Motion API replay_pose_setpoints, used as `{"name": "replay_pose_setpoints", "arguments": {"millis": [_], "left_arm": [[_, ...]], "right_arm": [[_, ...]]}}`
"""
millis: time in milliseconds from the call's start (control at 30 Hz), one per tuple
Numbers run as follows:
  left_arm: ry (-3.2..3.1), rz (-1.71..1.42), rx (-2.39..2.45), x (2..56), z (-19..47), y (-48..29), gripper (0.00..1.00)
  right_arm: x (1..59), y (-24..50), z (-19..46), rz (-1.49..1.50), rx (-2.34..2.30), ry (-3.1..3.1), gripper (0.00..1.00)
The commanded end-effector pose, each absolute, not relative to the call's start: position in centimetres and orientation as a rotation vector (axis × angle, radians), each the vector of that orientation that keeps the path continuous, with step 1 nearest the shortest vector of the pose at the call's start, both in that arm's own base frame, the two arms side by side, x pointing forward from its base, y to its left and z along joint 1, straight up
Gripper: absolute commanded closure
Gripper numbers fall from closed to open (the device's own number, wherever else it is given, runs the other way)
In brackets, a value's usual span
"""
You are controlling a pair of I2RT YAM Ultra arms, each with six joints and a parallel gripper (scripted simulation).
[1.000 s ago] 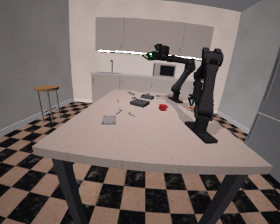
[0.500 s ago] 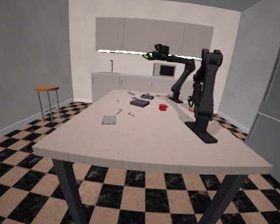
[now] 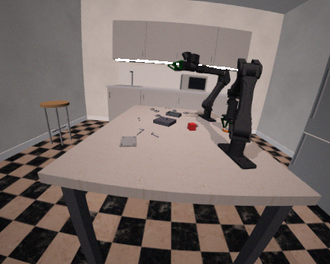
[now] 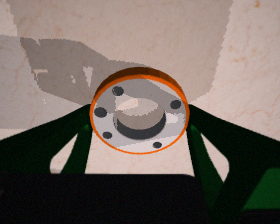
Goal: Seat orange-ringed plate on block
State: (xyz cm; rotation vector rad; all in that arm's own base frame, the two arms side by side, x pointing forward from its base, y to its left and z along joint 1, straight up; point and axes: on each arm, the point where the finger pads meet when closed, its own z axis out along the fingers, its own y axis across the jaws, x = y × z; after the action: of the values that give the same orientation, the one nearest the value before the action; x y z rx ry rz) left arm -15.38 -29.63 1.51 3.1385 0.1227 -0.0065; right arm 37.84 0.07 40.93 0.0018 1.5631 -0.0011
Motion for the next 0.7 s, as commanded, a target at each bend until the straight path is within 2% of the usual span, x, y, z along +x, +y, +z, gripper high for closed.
{"name": "replay_pose_setpoints", "arguments": {"millis": [0, 167, 300, 333, 667], "left_arm": [[0.129, -0.018, 3.129, -15.5, 1.4, -29.5, 1.0], [0.124, -0.067, 3.078, -16.3, 2.7, -30.9, 1.0], [0.125, -0.022, 3.135, -15.4, 0.8, -29.3, 1.0], [0.121, -0.054, 3.095, -16.1, 2.7, -30.6, 0.23], [0.121, -0.043, 3.107, -16.2, 2.1, -30.7, 0.23]], "right_arm": [[36.8, 0.4, 44.1, 0.006, 0.002, 1.486, 0.0], [36.8, 0.4, 44.1, 0.006, 0.002, 1.486, 0.0], [36.8, 0.4, 44.1, 0.006, 0.002, 1.486, 0.0], [36.8, 0.4, 44.1, 0.006, 0.002, 1.486, 0.0], [36.8, 0.4, 44.1, 0.006, 0.002, 1.486, 0.0]]}}
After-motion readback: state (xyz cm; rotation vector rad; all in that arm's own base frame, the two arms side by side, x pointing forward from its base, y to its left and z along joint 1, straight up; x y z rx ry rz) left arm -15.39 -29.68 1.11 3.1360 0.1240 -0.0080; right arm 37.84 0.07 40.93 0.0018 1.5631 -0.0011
